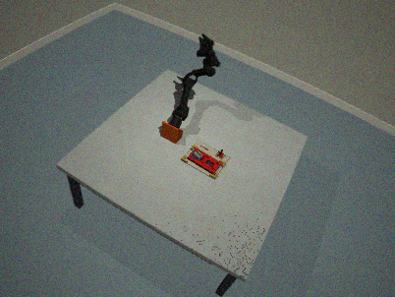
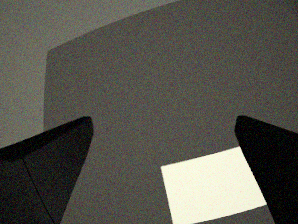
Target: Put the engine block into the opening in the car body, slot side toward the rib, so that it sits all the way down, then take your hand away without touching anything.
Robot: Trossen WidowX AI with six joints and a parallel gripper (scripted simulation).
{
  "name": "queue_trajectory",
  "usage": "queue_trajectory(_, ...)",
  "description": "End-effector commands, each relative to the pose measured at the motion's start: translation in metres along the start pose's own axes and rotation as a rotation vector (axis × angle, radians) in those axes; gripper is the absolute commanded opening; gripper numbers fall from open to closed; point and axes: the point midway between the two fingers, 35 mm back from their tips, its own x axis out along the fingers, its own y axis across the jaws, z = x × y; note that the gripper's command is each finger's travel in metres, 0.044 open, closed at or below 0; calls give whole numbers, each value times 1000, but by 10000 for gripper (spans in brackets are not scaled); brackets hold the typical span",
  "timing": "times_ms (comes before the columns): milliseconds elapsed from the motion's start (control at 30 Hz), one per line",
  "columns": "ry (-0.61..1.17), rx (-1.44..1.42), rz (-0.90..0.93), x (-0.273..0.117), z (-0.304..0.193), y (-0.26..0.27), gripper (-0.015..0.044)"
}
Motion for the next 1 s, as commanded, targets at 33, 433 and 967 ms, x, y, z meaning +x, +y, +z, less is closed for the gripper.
queue_trajectory(33,1,-3,0,0,0,0,440)
queue_trajectory(433,170,-289,-16,-8,-45,-39,440)
queue_trajectory(967,506,-718,-56,-43,-112,-126,440)
